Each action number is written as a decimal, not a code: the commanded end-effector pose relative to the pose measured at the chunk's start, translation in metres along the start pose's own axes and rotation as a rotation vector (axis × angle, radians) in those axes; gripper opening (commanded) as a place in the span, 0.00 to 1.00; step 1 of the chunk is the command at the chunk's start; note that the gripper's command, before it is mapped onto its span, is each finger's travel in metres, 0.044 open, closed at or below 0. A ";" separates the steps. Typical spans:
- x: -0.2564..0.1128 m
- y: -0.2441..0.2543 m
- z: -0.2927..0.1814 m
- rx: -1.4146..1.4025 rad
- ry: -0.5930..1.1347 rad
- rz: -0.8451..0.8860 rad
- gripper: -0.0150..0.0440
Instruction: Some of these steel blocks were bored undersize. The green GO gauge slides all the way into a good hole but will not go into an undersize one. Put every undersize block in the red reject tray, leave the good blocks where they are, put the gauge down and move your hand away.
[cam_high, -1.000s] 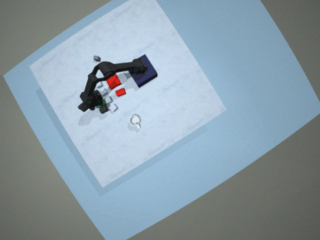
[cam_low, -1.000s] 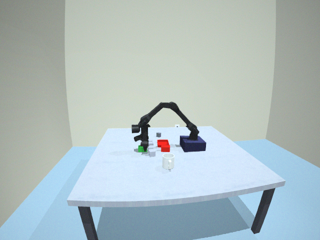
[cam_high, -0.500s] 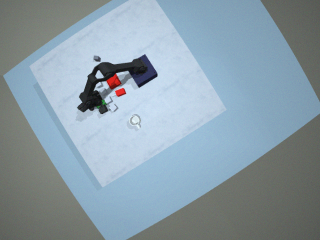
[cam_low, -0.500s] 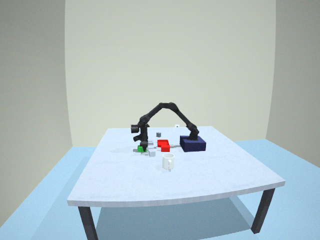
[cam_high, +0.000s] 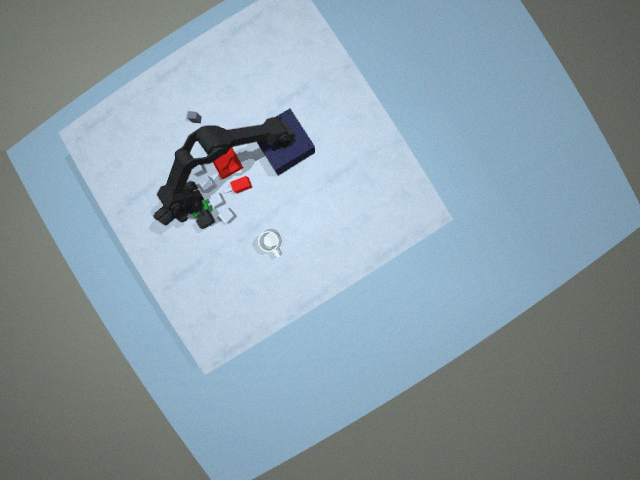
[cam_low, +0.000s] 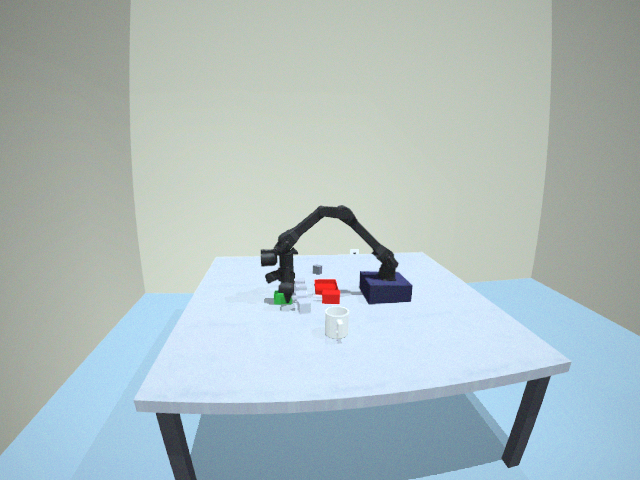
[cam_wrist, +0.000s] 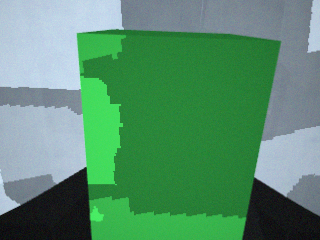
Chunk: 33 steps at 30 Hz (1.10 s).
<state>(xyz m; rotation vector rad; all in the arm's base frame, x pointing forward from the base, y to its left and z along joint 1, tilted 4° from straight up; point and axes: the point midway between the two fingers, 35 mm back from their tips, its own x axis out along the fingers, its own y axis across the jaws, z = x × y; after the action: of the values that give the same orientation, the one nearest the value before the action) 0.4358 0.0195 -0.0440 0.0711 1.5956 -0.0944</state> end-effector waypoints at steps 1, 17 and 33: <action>-0.003 0.000 0.006 -0.002 -0.013 0.000 0.25; -0.004 0.000 0.012 -0.002 -0.014 0.000 0.25; -0.004 -0.001 0.017 -0.002 -0.015 0.000 0.25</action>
<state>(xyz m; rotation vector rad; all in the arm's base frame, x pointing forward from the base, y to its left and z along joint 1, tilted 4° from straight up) 0.4481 0.0175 -0.0433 0.0740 1.5924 -0.0967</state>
